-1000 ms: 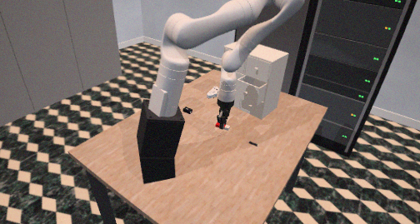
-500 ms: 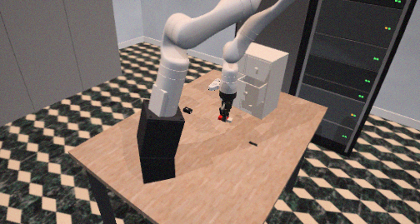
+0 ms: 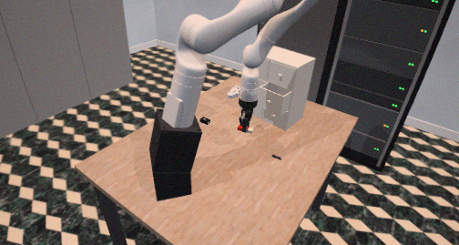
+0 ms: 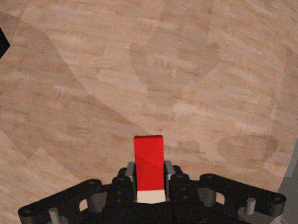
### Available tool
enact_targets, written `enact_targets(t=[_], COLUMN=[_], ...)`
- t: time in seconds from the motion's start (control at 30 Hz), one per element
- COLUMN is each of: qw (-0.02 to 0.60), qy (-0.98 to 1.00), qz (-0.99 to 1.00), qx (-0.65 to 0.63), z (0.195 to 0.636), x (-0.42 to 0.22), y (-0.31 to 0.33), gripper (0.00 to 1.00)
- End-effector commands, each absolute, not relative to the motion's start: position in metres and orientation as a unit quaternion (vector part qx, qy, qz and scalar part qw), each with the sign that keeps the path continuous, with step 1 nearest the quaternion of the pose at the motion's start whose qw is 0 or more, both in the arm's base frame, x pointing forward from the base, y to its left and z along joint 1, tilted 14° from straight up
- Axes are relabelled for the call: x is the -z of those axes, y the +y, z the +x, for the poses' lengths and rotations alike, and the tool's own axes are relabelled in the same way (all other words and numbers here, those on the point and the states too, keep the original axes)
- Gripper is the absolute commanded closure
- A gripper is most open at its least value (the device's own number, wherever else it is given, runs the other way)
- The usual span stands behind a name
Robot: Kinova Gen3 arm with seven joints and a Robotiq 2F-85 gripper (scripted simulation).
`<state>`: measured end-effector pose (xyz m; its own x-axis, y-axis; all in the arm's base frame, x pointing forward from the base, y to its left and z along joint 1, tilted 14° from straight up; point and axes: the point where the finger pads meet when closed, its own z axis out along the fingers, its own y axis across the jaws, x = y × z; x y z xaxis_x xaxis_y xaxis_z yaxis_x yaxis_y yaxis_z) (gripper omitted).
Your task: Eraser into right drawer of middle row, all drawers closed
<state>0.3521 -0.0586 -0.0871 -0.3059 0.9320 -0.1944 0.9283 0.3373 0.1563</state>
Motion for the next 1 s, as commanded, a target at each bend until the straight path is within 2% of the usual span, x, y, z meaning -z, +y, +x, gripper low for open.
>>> enact_targets(t=[0.0, 0.97], qw=[0.126, 0.123], qy=[0.817, 0.937], qz=[0.563, 0.325], qx=[-0.007, 0.027], z=[0.354, 0.389], x=[0.087, 0.097], y=[-0.050, 0.071], gripper=[0.81, 0.81])
